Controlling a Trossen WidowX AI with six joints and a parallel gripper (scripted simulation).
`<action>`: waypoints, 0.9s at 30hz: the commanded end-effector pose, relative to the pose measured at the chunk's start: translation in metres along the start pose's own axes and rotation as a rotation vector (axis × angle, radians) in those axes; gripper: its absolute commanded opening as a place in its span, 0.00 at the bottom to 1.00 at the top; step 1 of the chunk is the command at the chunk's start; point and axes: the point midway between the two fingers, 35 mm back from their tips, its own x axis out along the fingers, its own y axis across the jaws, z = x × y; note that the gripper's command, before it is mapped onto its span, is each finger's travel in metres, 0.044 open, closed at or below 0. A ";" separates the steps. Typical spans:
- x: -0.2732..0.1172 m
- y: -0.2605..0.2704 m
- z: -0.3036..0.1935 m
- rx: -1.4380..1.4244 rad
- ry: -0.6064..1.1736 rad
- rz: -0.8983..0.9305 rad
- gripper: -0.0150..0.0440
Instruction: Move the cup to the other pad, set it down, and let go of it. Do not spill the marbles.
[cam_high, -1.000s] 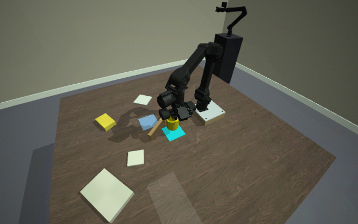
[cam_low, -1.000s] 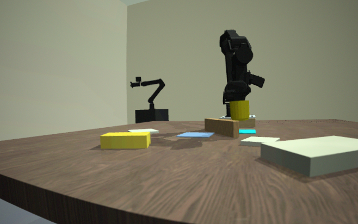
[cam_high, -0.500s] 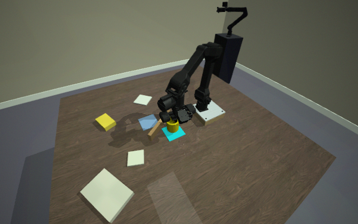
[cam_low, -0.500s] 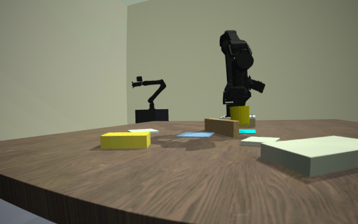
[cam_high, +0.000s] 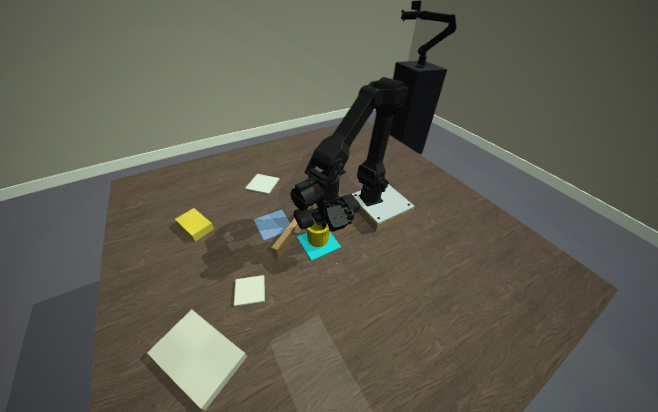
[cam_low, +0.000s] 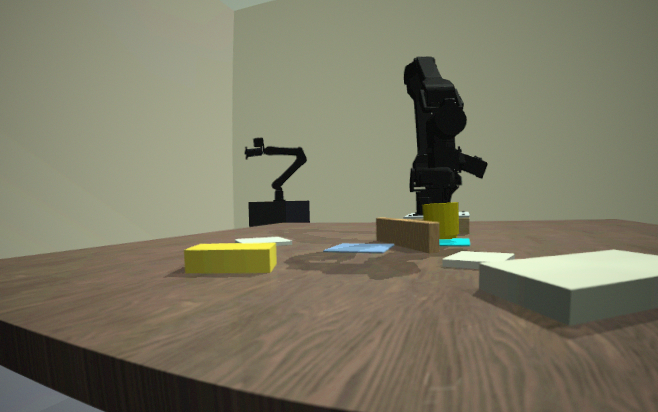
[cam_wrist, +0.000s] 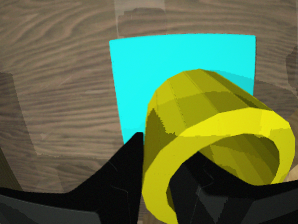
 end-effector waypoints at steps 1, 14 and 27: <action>0.000 0.000 0.000 0.000 0.000 -0.001 0.25; 0.000 0.000 0.000 0.000 0.000 -0.001 0.43; -0.005 -0.001 0.000 0.000 0.000 0.000 0.50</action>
